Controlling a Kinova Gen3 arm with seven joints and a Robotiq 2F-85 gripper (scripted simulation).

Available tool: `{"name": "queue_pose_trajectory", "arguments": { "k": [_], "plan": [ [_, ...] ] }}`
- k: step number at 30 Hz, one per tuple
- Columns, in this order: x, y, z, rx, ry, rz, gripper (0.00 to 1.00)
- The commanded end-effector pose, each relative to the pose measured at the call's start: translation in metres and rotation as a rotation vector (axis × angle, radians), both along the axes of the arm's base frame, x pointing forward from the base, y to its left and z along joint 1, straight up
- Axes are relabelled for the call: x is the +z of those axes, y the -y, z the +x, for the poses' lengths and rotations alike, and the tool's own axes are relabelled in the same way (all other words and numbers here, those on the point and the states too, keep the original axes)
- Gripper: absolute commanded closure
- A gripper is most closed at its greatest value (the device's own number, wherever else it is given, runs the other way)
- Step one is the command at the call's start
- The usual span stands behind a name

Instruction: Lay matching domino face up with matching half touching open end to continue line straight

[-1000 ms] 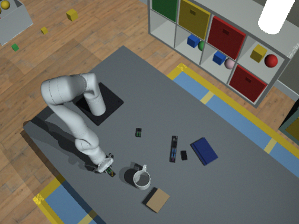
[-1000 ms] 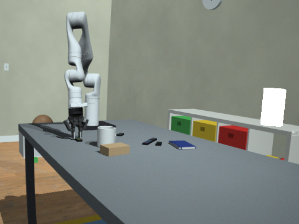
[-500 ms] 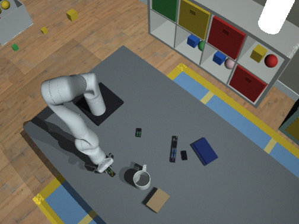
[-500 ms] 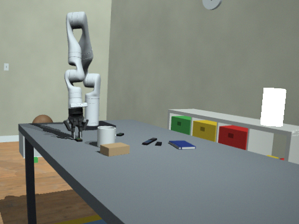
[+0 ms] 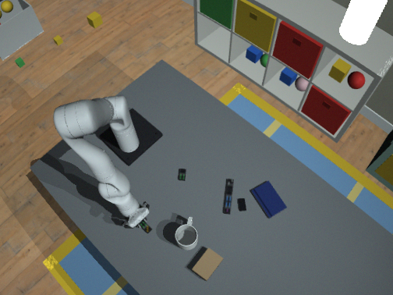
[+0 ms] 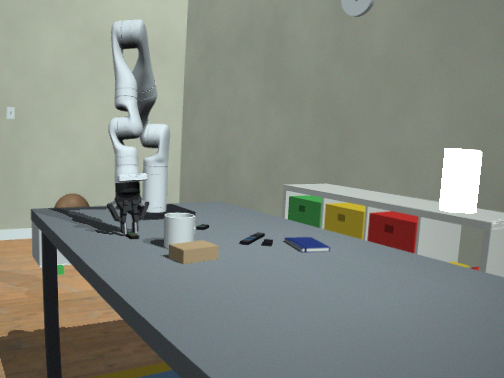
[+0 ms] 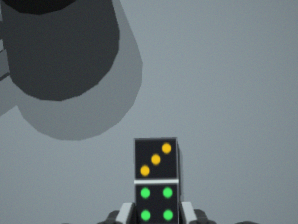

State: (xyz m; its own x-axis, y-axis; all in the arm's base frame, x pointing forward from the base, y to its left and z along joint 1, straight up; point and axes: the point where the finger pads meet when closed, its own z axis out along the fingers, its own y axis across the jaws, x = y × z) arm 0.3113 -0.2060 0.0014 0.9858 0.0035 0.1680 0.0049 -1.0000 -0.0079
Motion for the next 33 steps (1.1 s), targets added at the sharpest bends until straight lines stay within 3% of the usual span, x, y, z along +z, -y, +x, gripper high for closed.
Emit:
{"name": "queue_pose_trajectory", "arguments": {
  "k": [1, 12, 13, 33],
  "plan": [
    [-0.0014, -0.0001, -0.0005, 0.010, 0.001, -0.002, 0.67],
    [-0.0014, -0.0001, -0.0005, 0.010, 0.001, -0.002, 0.67],
    [-0.0014, -0.0001, -0.0005, 0.010, 0.001, -0.002, 0.53],
    [-0.0014, -0.0001, -0.0005, 0.010, 0.001, -0.002, 0.53]
  ]
}}
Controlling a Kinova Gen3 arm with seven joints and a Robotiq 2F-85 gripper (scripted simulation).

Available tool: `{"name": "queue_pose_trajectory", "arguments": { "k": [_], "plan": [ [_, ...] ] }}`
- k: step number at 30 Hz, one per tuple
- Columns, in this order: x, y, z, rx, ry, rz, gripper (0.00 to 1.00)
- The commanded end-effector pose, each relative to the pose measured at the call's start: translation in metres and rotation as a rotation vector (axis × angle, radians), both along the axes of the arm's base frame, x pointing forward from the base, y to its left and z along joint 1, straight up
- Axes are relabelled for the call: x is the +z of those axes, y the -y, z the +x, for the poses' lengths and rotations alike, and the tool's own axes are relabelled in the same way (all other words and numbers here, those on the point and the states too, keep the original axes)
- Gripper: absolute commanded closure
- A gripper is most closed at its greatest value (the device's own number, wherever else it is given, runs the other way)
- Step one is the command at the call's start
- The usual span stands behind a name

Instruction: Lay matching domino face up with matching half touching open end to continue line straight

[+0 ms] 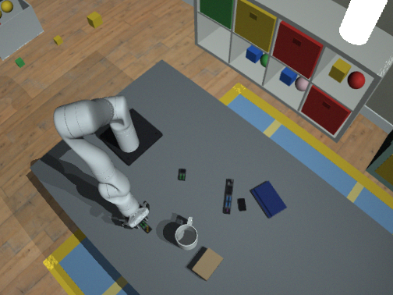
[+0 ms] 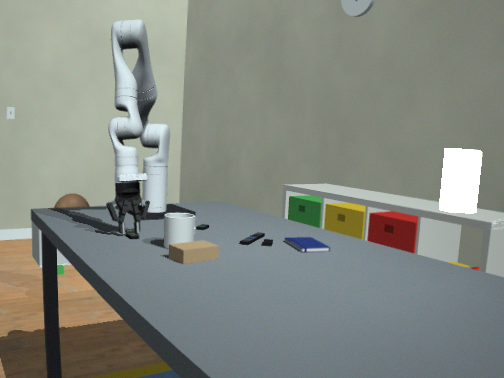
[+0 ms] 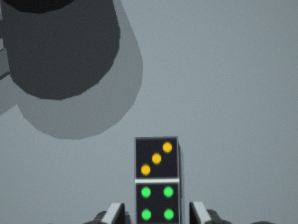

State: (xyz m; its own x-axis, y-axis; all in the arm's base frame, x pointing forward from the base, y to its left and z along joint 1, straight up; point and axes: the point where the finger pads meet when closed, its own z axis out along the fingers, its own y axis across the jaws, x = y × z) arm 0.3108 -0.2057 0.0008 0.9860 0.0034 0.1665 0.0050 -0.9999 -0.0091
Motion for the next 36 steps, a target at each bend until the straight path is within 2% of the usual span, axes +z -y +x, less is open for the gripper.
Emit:
{"name": "queue_pose_trajectory", "arguments": {
  "k": [1, 16, 36],
  "plan": [
    [-0.001, 0.000, 0.000, 0.010, 0.003, -0.003, 0.53],
    [0.000, 0.000, 0.000, 0.010, 0.003, -0.003, 0.53],
    [0.029, 0.001, 0.001, 0.010, 0.005, -0.004, 0.53]
  ]
}}
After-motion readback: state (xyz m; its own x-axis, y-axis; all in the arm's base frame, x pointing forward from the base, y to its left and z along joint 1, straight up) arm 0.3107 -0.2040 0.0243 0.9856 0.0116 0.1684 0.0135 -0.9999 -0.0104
